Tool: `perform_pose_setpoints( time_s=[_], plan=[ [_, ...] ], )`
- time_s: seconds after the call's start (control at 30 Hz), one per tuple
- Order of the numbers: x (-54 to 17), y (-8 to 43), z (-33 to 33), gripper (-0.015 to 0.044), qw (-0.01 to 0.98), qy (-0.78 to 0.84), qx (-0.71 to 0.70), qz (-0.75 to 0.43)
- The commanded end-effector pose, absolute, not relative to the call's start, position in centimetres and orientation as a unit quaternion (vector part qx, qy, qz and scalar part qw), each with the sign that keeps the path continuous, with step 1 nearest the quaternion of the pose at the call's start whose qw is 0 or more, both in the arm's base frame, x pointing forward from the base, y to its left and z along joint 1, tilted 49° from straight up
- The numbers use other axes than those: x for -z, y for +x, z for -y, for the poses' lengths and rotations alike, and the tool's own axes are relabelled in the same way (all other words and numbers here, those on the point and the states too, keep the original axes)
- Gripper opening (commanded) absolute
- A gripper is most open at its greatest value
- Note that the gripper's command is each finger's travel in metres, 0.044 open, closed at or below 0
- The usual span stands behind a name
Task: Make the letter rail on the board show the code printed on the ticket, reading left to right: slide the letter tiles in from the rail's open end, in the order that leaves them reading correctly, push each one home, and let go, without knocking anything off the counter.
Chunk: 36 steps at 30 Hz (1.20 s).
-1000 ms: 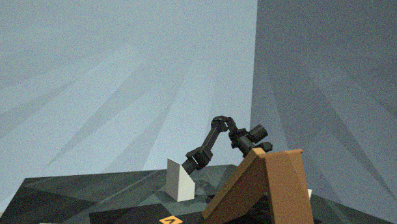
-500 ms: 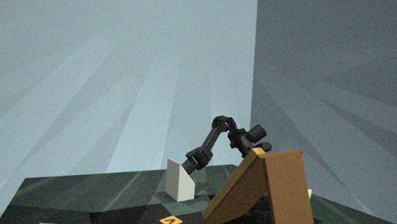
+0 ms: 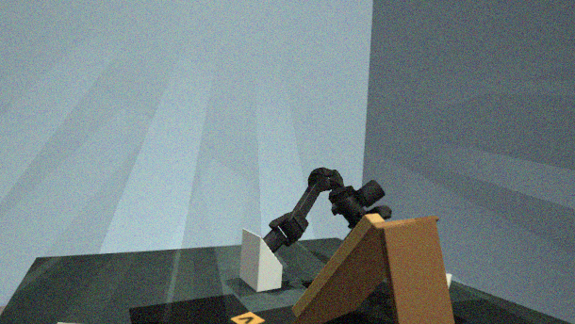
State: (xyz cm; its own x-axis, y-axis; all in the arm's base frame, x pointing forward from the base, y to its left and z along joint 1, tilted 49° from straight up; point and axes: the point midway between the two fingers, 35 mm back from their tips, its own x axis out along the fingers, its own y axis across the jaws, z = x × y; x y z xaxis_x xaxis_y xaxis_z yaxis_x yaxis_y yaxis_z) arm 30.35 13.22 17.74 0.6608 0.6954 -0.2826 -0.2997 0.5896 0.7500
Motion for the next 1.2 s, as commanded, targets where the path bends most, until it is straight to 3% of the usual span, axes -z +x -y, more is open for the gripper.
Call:
perform_pose_setpoints(
  time_s=[0.0,1.17],
  plan=[
    [-17.6,30.4,-13.1,0.0000,0.845,0.342,-0.296,-0.287],
    [-16.2,31.0,-12.1,0.0000,0.845,0.341,-0.296,-0.287]
  ],
)
